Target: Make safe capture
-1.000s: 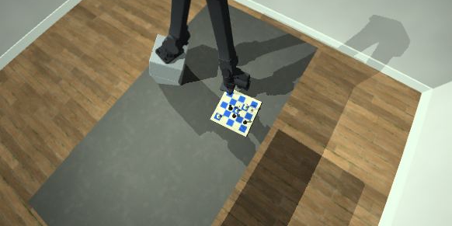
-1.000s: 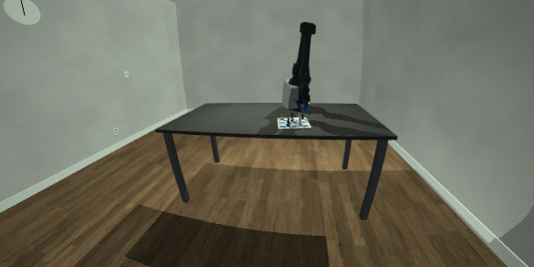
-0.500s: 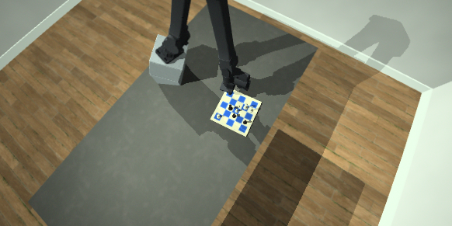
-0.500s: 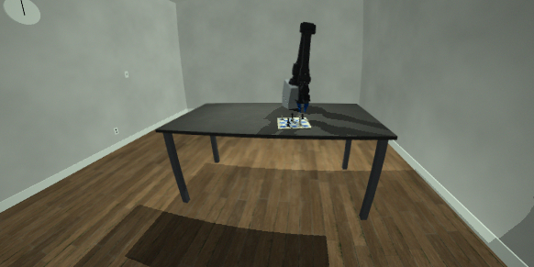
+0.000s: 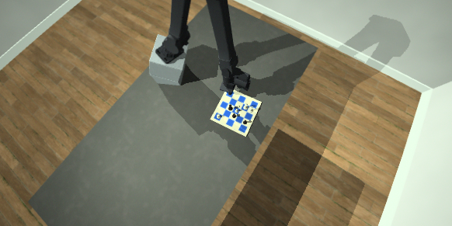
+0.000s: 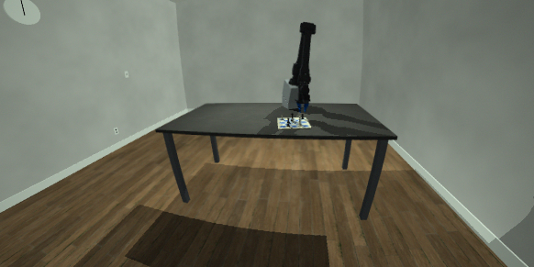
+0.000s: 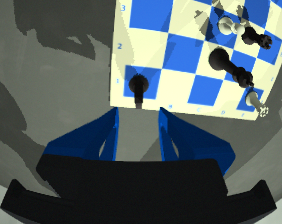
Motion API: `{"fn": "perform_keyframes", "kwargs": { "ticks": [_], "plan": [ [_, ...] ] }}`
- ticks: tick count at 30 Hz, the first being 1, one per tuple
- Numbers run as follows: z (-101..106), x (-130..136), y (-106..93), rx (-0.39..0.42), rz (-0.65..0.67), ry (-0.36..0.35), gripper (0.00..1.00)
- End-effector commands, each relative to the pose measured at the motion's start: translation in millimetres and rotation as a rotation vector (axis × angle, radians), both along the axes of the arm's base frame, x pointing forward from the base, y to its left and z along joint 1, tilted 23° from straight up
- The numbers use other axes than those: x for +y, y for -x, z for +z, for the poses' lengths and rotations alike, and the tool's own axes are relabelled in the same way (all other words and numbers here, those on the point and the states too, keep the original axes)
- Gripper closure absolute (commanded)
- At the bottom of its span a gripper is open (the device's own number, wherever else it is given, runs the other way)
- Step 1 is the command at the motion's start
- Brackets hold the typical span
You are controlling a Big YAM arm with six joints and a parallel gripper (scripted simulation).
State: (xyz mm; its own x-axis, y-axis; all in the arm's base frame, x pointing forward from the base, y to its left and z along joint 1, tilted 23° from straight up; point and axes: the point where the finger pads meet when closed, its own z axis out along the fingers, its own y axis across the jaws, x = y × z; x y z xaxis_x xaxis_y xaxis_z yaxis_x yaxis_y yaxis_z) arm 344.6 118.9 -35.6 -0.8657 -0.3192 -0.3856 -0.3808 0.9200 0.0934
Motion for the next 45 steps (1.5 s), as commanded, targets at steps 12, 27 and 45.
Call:
{"fn": "perform_keyframes", "kwargs": {
  "ticks": [12,27,45],
  "plan": [
    [5.9,3.1,-4.2,-0.024,-0.001,-0.006,0.64],
    [-8.6,9.8,-13.4,-0.022,0.001,-0.007,0.64],
    [-31.4,11.8,-16.0,-0.014,-0.001,-0.004,0.64]
  ]
}}
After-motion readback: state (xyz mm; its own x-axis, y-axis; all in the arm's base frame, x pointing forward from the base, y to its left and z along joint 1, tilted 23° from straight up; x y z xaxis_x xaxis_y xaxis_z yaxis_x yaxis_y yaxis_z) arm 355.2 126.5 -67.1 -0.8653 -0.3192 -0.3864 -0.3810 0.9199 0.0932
